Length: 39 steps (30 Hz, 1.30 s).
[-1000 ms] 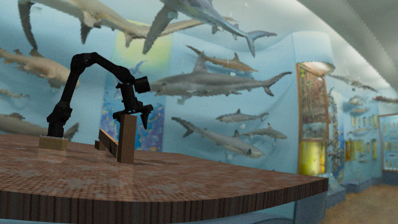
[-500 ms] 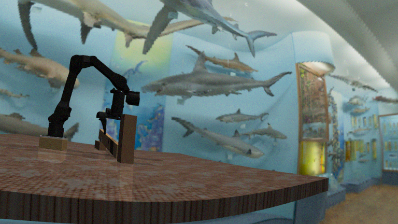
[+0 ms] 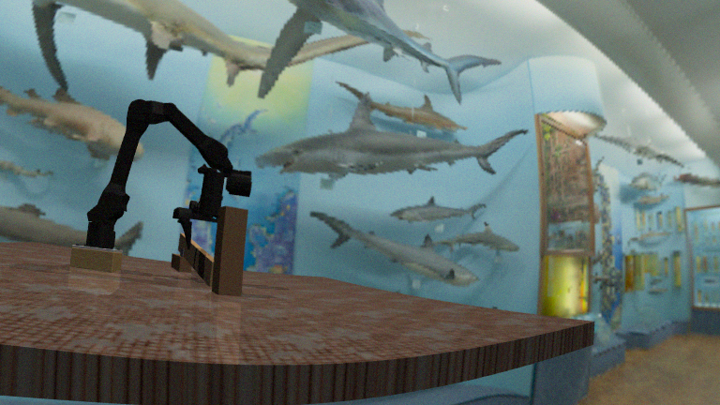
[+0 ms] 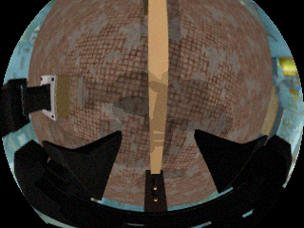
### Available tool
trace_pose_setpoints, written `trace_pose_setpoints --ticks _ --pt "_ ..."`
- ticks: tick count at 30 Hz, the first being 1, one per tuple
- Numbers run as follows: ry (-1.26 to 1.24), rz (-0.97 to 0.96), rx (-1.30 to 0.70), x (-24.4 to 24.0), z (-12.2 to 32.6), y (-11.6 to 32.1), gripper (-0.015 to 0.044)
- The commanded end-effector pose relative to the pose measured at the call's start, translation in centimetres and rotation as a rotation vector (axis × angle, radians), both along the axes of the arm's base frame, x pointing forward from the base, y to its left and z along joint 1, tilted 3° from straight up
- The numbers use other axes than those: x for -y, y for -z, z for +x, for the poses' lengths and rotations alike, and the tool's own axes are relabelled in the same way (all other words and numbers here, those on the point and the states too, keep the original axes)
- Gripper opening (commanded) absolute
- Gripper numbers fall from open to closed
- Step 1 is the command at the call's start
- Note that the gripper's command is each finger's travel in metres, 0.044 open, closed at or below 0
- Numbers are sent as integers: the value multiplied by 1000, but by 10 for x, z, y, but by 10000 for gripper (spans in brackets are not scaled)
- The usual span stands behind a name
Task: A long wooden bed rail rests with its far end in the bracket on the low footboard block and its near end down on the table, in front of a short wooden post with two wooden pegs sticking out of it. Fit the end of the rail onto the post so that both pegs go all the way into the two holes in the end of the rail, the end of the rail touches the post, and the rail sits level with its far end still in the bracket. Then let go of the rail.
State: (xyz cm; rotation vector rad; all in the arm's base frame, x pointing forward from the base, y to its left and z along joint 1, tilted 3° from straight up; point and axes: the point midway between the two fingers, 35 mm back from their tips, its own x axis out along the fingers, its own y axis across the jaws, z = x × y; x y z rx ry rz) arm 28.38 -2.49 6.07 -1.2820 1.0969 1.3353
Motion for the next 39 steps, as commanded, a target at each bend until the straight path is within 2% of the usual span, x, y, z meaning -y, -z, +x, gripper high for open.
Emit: trace_pose_setpoints --ticks 1,32,39 --pt "-4 -4 -3 0 0 7 440" --pt "-4 -4 -3 -2 -2 54 440" --pt "-4 -4 -3 -2 -2 54 256"
